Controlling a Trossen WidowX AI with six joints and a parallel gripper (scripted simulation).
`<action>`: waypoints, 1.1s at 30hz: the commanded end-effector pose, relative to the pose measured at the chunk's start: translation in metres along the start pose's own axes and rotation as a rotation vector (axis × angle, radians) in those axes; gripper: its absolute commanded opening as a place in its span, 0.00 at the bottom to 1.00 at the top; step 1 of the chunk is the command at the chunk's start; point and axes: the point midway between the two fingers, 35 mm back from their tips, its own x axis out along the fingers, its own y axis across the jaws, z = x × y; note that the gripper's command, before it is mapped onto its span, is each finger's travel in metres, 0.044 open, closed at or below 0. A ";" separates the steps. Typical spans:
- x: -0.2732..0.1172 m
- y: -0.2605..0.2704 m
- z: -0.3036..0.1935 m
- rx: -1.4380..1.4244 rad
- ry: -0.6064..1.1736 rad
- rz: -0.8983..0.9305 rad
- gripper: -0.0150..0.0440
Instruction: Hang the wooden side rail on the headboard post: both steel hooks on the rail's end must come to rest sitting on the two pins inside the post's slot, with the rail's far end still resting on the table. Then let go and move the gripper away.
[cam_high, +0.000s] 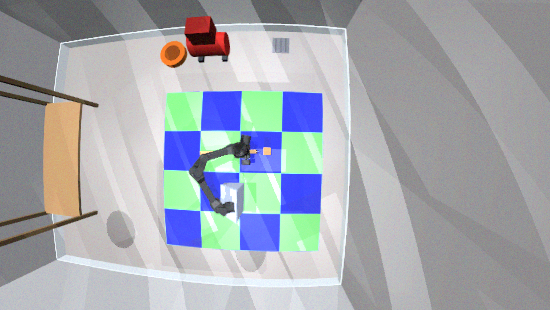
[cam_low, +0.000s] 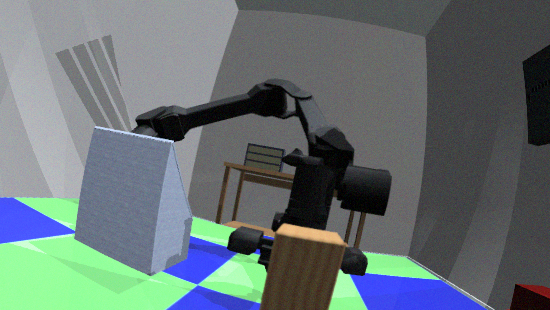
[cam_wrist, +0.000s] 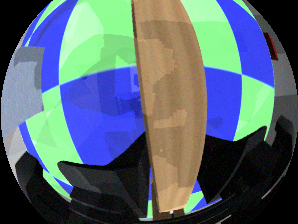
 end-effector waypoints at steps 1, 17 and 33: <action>-0.005 -0.004 -0.004 0.001 0.006 -0.014 0.25; -0.006 -0.005 -0.005 0.001 0.006 -0.014 0.25; -0.007 -0.006 -0.007 0.001 0.006 -0.014 0.25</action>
